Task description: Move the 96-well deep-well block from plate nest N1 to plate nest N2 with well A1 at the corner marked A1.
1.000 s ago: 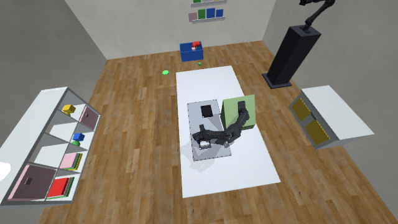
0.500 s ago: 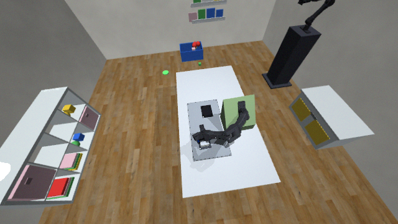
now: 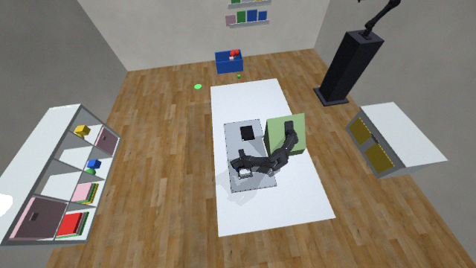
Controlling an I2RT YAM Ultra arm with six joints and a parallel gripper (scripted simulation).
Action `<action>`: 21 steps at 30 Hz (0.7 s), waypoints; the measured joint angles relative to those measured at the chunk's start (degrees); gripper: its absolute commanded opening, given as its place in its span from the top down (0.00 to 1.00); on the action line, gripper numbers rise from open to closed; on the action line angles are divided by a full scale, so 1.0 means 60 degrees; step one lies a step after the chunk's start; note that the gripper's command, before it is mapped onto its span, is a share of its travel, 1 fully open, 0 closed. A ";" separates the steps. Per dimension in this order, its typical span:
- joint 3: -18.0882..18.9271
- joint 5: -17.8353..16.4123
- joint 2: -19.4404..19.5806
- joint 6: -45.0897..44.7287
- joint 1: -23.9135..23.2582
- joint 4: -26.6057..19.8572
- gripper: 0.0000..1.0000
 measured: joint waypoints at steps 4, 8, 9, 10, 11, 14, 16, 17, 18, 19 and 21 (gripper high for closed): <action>-0.0004 0.0000 0.0000 0.0007 0.0004 0.0015 1.00; -0.0015 0.0000 0.0018 0.0022 0.0018 0.0033 1.00; -0.0015 0.0000 0.0022 0.0025 0.0018 0.0040 1.00; -0.0015 0.0004 0.0022 0.0029 0.0018 0.0051 1.00; -0.0015 0.0007 0.0022 0.0033 0.0022 0.0058 1.00; -0.0015 0.0007 0.0029 0.0044 0.0040 0.0076 1.00; -0.0025 0.0007 0.0036 0.0051 0.0040 0.0084 1.00; -0.0025 0.0007 0.0040 0.0051 0.0040 0.0087 1.00; -0.0025 0.0007 0.0036 0.0051 0.0040 0.0087 1.00; -0.0022 0.0007 0.0036 0.0055 0.0040 0.0095 1.00; -0.0022 0.0007 0.0040 0.0058 0.0040 0.0106 1.00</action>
